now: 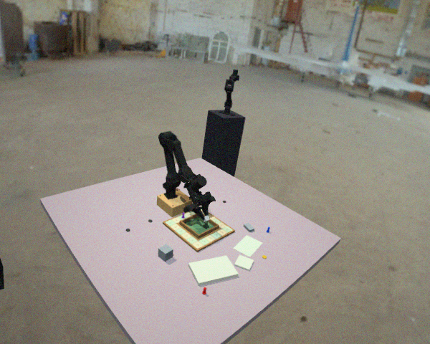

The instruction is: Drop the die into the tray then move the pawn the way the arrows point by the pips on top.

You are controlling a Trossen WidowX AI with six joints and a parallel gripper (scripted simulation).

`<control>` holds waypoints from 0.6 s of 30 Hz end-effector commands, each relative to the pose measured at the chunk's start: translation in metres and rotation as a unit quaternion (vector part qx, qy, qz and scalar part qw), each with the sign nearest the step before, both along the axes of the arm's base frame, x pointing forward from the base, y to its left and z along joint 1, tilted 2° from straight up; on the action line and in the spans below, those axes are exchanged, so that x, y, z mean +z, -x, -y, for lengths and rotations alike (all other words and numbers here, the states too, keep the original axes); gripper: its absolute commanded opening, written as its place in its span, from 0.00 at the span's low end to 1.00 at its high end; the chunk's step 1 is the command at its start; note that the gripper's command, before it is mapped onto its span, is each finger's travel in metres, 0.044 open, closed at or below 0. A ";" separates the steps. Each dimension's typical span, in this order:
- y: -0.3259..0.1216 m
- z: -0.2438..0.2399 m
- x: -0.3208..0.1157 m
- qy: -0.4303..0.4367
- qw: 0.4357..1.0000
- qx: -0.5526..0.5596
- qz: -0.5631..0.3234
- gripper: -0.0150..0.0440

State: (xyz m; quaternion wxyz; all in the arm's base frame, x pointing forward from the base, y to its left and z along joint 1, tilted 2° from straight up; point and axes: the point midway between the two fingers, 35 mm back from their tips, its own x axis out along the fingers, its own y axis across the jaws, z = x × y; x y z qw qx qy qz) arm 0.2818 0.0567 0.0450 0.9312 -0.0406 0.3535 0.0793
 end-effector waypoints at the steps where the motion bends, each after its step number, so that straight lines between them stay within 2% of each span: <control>1: 0.007 0.003 0.010 0.001 1.000 -0.001 0.012 0.25; 8: 0.037 0.011 0.036 0.002 1.000 -0.001 0.011 0.25; 18: 0.038 0.011 0.035 0.002 1.000 -0.001 0.011 0.25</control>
